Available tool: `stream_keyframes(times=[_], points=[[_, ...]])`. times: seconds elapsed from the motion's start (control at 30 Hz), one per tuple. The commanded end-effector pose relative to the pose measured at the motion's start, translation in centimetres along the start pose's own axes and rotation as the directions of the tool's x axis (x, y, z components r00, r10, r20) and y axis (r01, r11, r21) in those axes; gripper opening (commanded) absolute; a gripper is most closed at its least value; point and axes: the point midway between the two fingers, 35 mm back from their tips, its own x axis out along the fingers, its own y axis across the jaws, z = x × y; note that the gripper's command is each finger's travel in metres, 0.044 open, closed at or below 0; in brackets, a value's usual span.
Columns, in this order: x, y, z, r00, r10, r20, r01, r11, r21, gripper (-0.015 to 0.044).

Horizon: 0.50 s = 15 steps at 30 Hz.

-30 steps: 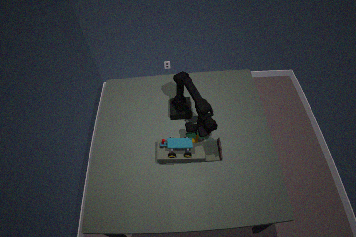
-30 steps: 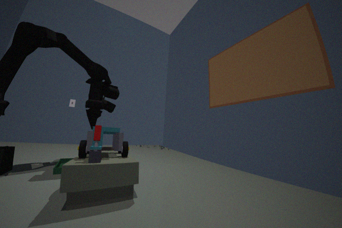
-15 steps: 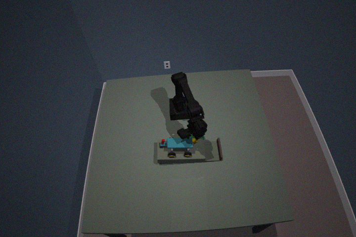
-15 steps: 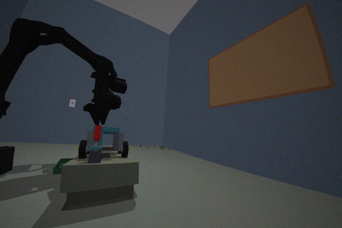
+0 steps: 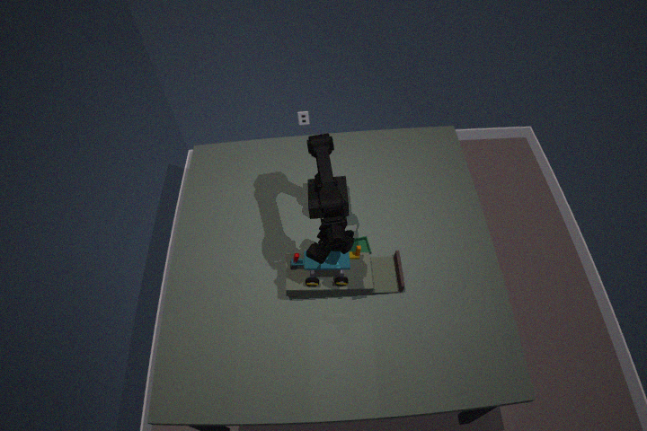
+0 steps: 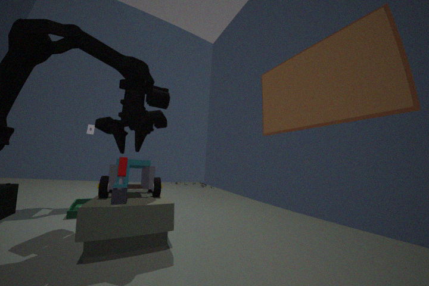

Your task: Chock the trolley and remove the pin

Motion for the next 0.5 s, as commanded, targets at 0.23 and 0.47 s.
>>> stream_keyframes(times=[0.23,0.47], points=[[0.4,-3.0,-5.5,0.997,0.006,-0.071,-0.034,0.92,-0.39,0.019],[0.5,-3.6,-7.3,0.996,0.013,-0.092,-0.057,0.865,-0.498,0.019]])
